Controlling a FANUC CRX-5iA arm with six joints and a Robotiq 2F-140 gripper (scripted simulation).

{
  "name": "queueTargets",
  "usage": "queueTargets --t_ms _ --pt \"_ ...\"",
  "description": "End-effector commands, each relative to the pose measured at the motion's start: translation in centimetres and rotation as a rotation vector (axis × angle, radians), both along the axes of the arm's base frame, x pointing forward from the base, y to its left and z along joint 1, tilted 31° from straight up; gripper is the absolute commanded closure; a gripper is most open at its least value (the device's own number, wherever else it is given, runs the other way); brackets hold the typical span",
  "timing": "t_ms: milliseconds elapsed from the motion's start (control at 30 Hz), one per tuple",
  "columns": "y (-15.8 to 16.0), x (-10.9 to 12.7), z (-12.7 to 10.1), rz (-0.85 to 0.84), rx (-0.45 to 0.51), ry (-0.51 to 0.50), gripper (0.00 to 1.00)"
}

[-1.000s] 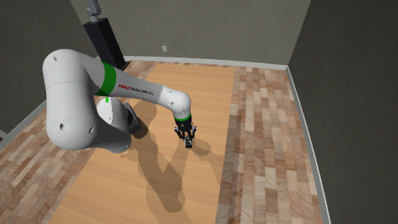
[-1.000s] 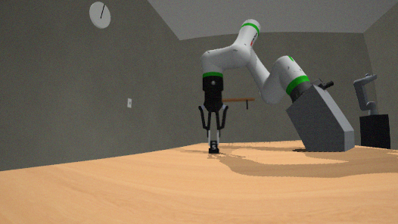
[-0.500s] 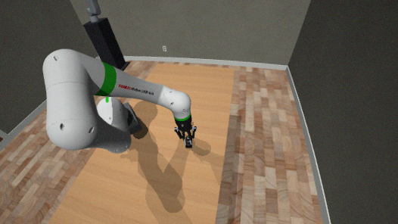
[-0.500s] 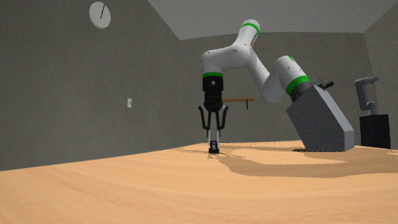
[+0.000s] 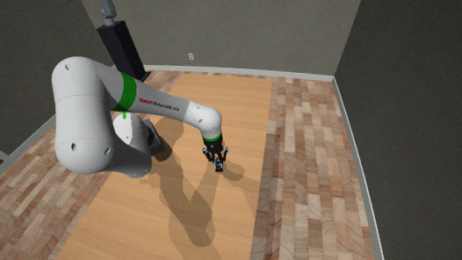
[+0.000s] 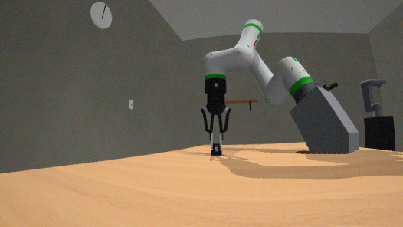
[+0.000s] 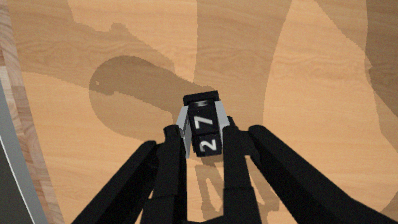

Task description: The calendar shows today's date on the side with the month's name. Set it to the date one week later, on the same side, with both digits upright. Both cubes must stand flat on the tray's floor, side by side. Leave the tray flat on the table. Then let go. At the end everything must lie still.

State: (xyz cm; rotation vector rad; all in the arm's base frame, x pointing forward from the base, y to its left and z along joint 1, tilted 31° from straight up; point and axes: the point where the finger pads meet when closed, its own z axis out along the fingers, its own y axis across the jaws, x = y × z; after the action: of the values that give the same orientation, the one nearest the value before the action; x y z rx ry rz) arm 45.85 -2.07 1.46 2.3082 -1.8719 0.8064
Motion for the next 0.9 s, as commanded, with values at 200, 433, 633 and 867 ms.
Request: queueTargets --t_ms 200,433,633,867 --pt "-0.1 0.13 -0.27 0.0 0.0 0.0 0.84" --pt "-0.15 0.17 -0.39 0.0 0.0 0.0 0.84" --pt "-0.16 0.18 -0.4 0.0 0.0 0.0 0.84" --pt "-0.16 0.18 -0.4 0.0 0.0 0.0 0.84"
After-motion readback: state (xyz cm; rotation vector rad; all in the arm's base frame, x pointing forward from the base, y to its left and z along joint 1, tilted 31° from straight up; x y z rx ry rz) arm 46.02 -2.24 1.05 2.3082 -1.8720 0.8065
